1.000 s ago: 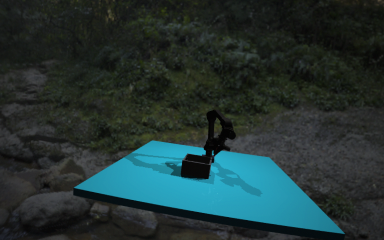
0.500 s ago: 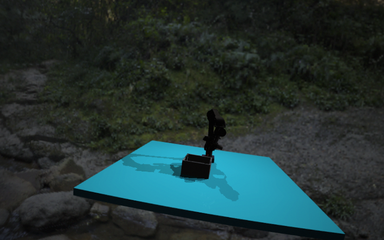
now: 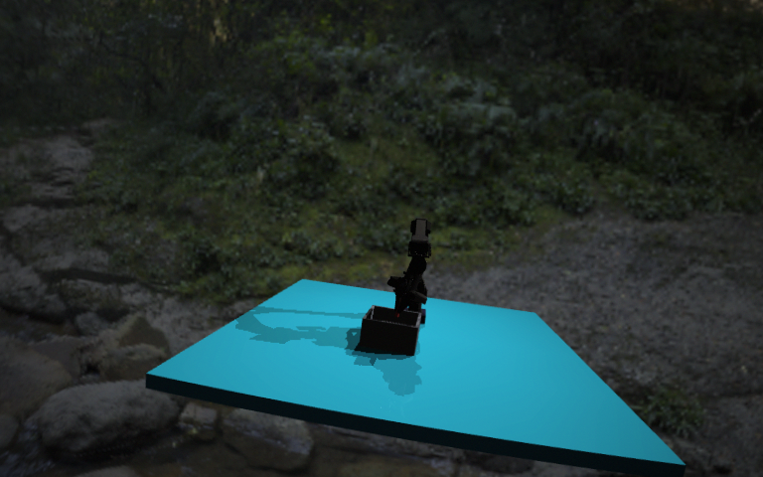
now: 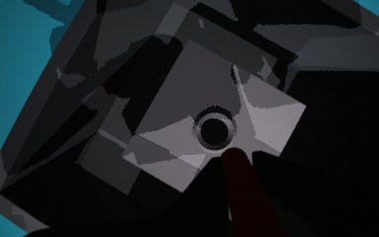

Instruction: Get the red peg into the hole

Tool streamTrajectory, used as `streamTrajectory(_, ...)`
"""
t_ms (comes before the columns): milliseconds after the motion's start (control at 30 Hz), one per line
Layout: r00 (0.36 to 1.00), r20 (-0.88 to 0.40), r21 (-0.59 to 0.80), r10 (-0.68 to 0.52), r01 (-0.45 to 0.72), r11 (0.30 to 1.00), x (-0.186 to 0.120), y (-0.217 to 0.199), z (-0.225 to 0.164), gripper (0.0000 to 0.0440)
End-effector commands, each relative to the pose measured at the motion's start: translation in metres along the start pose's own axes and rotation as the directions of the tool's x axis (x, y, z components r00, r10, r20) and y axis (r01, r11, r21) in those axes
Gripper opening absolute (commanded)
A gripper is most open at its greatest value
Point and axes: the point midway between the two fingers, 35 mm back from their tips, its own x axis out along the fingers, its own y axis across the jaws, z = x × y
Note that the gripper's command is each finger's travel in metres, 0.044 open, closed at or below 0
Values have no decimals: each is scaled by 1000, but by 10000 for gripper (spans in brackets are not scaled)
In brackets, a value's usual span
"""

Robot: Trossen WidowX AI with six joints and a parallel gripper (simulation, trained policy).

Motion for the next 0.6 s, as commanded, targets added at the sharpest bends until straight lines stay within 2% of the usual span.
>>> streamTrajectory(0, 1000, -9, -19, 18, -18, 1000, 6, 3, 7, 0)
streamTrajectory(300, 997, -69, -104, 36, -43, 994, 34, 4, 8, 11)
streamTrajectory(367, 996, -86, -123, 36, -47, 991, 40, 4, 6, 45)
streamTrajectory(500, 993, -114, -142, 38, -54, 988, 49, 5, 6, 140)
streamTrajectory(567, 993, -112, -164, 42, -60, 985, 50, 5, 10, 144)
